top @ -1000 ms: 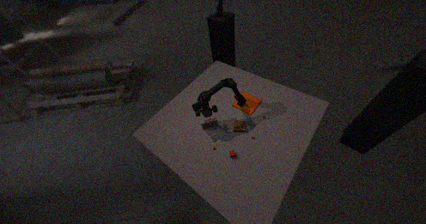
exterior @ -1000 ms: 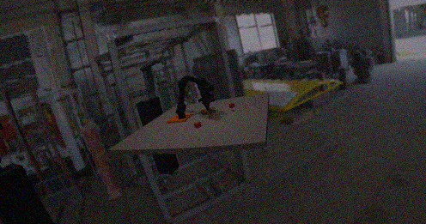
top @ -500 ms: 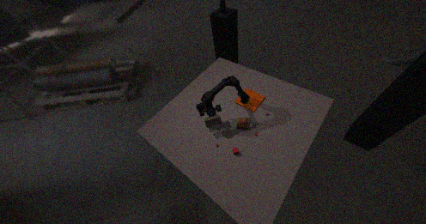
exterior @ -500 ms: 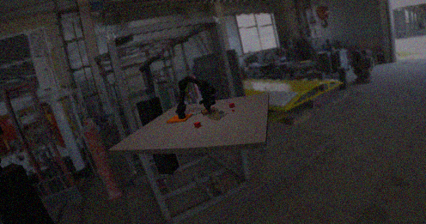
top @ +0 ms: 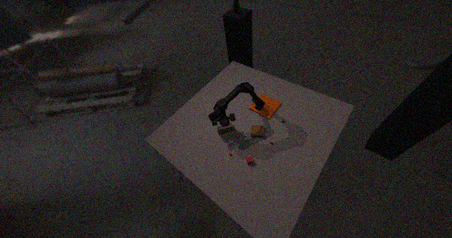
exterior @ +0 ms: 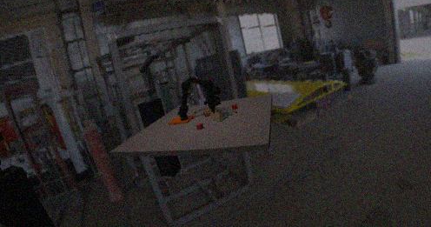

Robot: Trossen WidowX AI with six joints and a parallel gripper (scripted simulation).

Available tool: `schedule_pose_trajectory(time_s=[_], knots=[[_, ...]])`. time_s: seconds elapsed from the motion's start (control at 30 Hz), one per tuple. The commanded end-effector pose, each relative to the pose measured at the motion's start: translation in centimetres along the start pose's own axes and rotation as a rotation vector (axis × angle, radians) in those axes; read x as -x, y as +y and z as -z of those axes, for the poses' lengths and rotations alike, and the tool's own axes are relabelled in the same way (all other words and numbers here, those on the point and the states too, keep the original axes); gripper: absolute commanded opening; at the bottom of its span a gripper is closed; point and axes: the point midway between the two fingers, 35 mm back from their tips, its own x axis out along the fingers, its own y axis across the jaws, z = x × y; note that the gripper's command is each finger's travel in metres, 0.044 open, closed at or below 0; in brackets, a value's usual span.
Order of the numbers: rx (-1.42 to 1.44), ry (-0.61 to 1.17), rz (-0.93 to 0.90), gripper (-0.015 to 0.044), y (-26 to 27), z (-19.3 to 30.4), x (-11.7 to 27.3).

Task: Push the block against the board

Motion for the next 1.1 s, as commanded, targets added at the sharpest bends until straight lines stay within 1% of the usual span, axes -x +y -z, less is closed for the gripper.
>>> schedule_pose_trajectory(time_s=[0.0,0.5,1.07], knots=[[0.0,0.002,-0.004,0.0,0.0,-0.8,-0.2],[0.0,-0.001,-0.004,0.0,0.2,-3.3,-0.2],[0.0,0.002,-0.004,0.0,0.1,-0.9,-0.2]])
